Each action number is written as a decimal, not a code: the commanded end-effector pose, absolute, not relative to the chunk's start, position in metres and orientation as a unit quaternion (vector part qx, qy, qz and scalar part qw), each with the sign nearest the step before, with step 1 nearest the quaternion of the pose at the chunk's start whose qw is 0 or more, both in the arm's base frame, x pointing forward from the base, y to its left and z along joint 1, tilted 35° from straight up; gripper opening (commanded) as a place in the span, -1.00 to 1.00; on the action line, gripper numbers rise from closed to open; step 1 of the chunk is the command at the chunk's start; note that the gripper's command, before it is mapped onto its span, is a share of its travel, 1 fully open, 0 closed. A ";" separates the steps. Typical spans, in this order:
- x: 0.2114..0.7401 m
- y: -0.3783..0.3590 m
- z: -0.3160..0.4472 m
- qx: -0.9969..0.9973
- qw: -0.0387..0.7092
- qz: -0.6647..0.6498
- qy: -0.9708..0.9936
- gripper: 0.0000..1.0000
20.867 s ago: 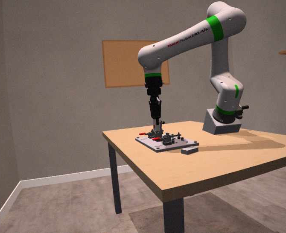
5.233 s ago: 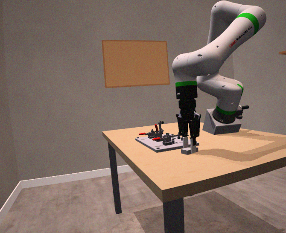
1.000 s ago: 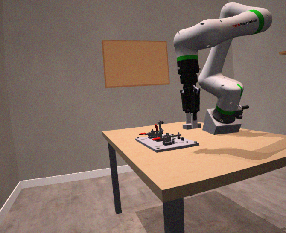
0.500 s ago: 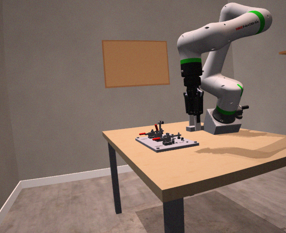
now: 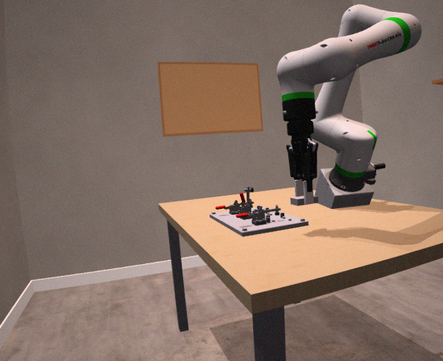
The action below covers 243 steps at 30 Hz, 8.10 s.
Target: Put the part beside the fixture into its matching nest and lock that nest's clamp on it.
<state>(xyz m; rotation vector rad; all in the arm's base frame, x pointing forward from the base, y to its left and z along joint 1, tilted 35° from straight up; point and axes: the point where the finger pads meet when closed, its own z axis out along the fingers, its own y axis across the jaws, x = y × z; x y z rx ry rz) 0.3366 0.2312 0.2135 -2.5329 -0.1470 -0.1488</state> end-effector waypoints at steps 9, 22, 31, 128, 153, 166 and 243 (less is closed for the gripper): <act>0.337 0.231 0.213 -0.952 0.296 -0.056 -0.055 -1.00; 0.337 0.231 0.213 -0.952 0.296 -0.056 -0.055 -1.00; 0.337 0.231 0.213 -0.952 0.296 -0.056 -0.055 -1.00; 0.375 0.028 0.063 -0.952 0.296 -0.056 -0.055 -1.00; 0.378 0.042 0.043 -0.952 0.296 -0.056 -0.055 -1.00; 0.380 0.052 0.029 -0.952 0.296 -0.056 -0.055 -1.00; 0.383 0.061 0.014 -0.952 0.296 -0.056 -0.055 -1.00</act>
